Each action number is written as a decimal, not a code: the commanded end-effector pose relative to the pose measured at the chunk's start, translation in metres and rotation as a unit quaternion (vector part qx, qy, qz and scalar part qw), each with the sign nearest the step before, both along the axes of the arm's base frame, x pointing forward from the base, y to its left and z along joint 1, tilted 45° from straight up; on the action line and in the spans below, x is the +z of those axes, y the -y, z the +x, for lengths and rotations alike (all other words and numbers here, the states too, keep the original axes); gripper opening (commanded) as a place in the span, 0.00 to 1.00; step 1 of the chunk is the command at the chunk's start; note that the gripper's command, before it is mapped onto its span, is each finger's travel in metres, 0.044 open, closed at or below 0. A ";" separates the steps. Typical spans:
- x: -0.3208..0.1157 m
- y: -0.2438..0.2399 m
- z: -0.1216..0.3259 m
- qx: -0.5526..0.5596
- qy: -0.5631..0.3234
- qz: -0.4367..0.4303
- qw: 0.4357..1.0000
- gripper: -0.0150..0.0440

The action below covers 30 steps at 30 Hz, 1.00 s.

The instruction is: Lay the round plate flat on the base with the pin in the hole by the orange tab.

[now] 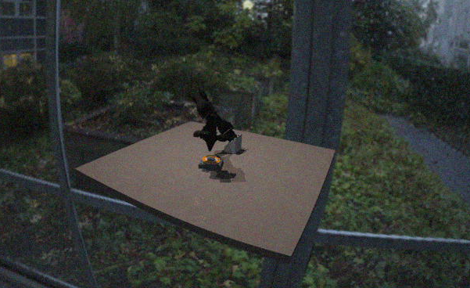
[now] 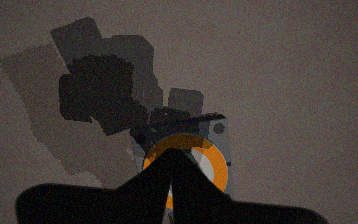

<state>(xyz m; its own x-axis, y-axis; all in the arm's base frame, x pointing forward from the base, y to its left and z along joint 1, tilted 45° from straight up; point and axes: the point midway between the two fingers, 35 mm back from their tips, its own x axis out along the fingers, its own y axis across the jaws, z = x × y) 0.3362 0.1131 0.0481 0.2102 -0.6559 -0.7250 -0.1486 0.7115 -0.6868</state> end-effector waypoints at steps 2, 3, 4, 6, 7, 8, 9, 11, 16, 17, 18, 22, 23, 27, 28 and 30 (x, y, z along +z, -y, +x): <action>-0.012 0.018 -0.007 -0.059 -0.001 -0.005 0.998 0.25; -0.013 0.016 -0.008 -0.059 -0.001 -0.005 0.998 0.25; -0.015 0.015 -0.009 -0.059 -0.001 -0.005 0.998 0.25; -0.015 0.015 -0.009 -0.059 -0.001 -0.005 0.998 0.25; -0.017 0.017 -0.009 -0.059 -0.001 -0.005 0.998 0.25; -0.020 0.019 -0.008 -0.059 -0.001 -0.005 0.998 0.25; -0.024 0.023 -0.007 -0.059 -0.001 -0.005 0.998 0.25; -0.032 0.030 -0.005 -0.059 -0.001 -0.005 0.998 0.25; -0.049 0.045 -0.004 -0.059 -0.001 -0.006 0.998 0.25; -0.050 0.046 -0.004 -0.059 -0.001 -0.006 0.998 0.25; -0.050 0.047 -0.004 -0.059 -0.001 -0.006 0.998 0.25; -0.049 0.048 -0.003 -0.059 -0.001 -0.006 0.998 0.25; -0.049 0.048 -0.003 -0.059 -0.001 -0.006 0.998 0.25; -0.043 0.053 0.000 -0.059 -0.001 -0.006 0.998 0.25; -0.042 0.054 0.002 -0.059 -0.001 -0.006 0.998 0.25; -0.041 0.056 0.003 -0.059 -0.001 -0.006 0.998 0.25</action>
